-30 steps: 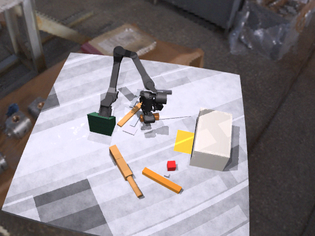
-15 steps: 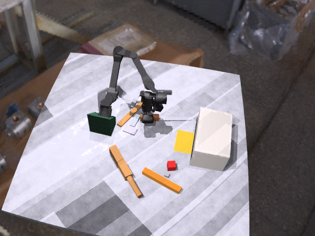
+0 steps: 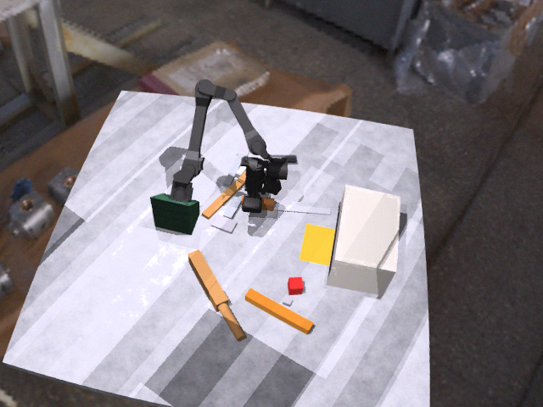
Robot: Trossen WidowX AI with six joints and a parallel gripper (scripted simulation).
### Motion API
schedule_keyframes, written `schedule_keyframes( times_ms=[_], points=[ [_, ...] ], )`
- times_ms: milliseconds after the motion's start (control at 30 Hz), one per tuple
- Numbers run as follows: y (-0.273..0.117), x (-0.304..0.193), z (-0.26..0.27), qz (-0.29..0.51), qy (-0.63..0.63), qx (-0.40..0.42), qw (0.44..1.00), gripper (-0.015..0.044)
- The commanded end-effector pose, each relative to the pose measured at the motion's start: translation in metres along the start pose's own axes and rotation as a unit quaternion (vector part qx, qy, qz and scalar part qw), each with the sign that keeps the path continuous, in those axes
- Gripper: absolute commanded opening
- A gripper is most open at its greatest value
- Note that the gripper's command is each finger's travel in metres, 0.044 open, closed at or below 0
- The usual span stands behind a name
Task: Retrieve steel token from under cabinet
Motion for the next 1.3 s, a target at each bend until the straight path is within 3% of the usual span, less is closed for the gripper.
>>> schedule_keyframes(
  times_ms=[0, 633, 900, 1033, 1133, 1267],
  points=[
    [-0.0011, 0.0007, 0.0000, -0.003, 0.019, 0.000, 1.000, 0.0000],
    [-0.0011, 0.0006, -0.0005, -0.003, 0.089, 0.000, 0.996, 0.0000],
    [0.0001, -0.0002, 0.0000, 0.000, 0.079, 0.000, 0.997, 0.0200],
    [0.0000, -0.0001, 0.0000, 0.000, 0.079, 0.000, 0.997, 0.0200],
    [0.0001, -0.0003, -0.0001, -0.003, 0.080, 0.001, 0.997, 0.0270],
    [0.0009, 0.0002, 0.0002, -0.003, 0.077, 0.001, 0.997, 0.0270]
  ],
)
Point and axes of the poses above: the point midway between the two fingers, 35 mm back from their tips, its own y axis out along the fingers, its own z axis across the jaws, x = y × z, the point moved 1 cm from there along -y, back along the fingers, and after that the axes turned 12 degrees about y, right-handed, at the moved point
